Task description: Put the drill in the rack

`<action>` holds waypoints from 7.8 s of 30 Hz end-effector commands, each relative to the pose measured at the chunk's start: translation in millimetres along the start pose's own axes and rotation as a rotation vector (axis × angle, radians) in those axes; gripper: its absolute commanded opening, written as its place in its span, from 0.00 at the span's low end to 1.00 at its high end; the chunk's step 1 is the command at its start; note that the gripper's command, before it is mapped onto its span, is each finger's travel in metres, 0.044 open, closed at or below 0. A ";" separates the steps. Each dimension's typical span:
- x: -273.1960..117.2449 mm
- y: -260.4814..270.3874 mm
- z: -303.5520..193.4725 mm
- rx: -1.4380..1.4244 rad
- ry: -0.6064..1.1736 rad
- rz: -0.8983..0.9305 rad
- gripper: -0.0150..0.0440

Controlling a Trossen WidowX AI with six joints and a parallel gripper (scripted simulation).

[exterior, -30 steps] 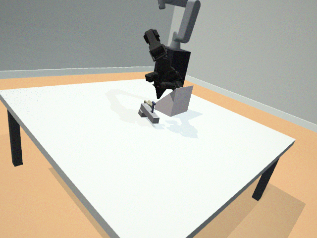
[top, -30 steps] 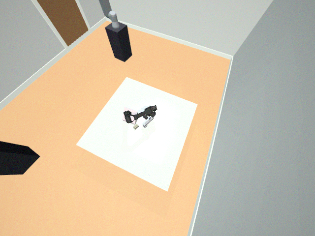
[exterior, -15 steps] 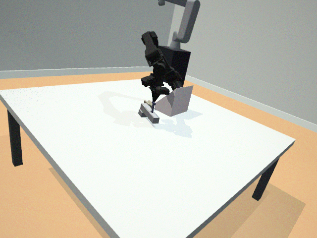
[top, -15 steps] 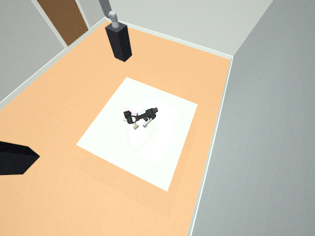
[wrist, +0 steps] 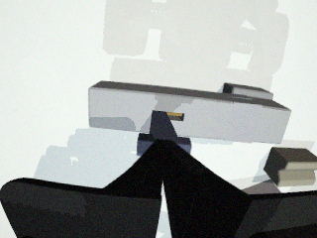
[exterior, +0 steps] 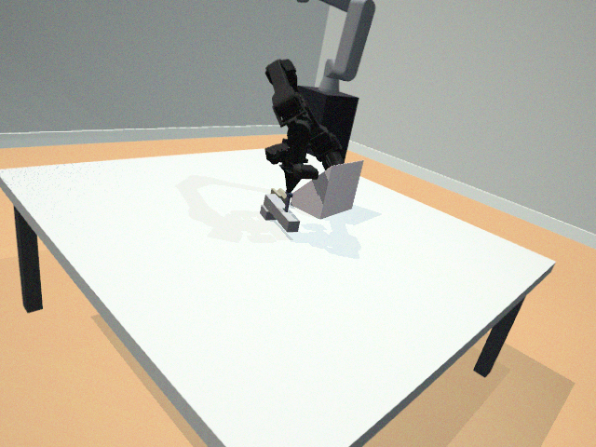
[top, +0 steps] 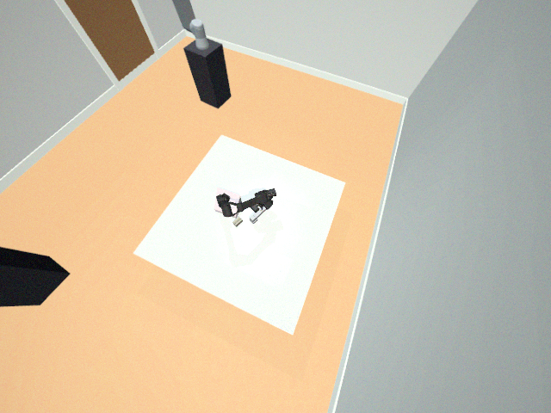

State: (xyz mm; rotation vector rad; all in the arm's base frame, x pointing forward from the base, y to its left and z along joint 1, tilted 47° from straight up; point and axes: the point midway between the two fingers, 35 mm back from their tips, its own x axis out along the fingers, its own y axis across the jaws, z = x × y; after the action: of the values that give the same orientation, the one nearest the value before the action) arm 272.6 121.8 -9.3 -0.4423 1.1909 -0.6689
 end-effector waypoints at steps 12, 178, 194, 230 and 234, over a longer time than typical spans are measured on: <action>1.1 -1.7 -5.6 -0.004 0.006 -0.007 0.25; 63.1 -161.3 0.3 -1.578 0.016 -0.009 1.00; 88.6 -154.6 0.4 -1.578 0.016 -0.009 1.00; 102.2 -152.6 1.8 -1.568 0.010 -0.015 0.26; 102.2 -153.4 1.4 -1.571 0.012 -0.014 0.25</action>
State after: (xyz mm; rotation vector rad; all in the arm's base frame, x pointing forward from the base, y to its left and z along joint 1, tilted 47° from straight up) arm 258.3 -59.5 16.9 -1.7277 1.5451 0.4222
